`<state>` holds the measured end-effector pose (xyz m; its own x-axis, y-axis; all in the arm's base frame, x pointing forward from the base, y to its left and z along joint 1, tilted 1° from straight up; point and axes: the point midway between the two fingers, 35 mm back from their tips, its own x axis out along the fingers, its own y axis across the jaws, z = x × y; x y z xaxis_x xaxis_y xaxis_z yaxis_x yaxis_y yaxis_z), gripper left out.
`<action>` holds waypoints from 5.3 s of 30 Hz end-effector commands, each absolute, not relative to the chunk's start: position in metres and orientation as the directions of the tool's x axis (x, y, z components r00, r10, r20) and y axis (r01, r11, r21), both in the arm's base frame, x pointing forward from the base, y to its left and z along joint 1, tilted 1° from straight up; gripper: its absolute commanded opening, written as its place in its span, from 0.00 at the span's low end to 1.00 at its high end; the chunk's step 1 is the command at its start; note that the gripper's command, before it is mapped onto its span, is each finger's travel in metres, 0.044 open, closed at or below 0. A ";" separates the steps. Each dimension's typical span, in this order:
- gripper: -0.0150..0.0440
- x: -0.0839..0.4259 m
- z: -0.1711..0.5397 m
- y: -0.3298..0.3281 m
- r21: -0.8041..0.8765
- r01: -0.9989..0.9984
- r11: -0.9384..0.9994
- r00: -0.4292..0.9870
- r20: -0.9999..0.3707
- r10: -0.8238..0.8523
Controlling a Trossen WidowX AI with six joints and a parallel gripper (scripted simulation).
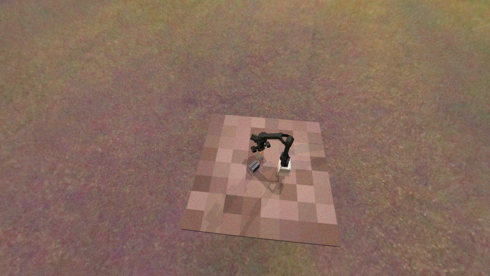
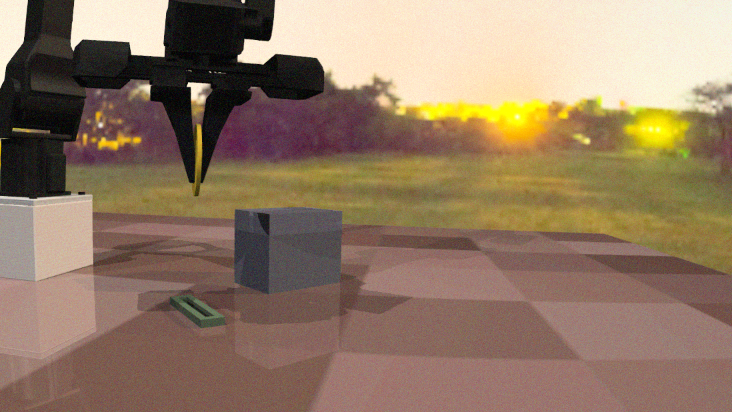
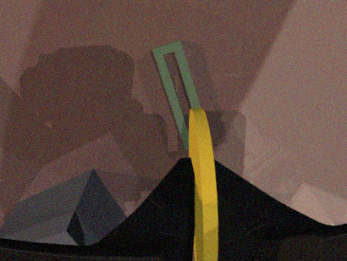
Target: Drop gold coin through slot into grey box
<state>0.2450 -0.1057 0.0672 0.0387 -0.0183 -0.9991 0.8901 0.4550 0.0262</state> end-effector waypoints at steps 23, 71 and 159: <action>0.25 0.252 0.069 -0.107 0.043 0.921 -0.388 0.041 -0.999 -0.014; 0.25 0.285 0.069 -0.024 0.037 0.769 -0.638 0.044 -0.999 -0.005; 0.25 0.288 0.051 0.033 0.032 0.771 -0.637 0.045 -0.999 0.004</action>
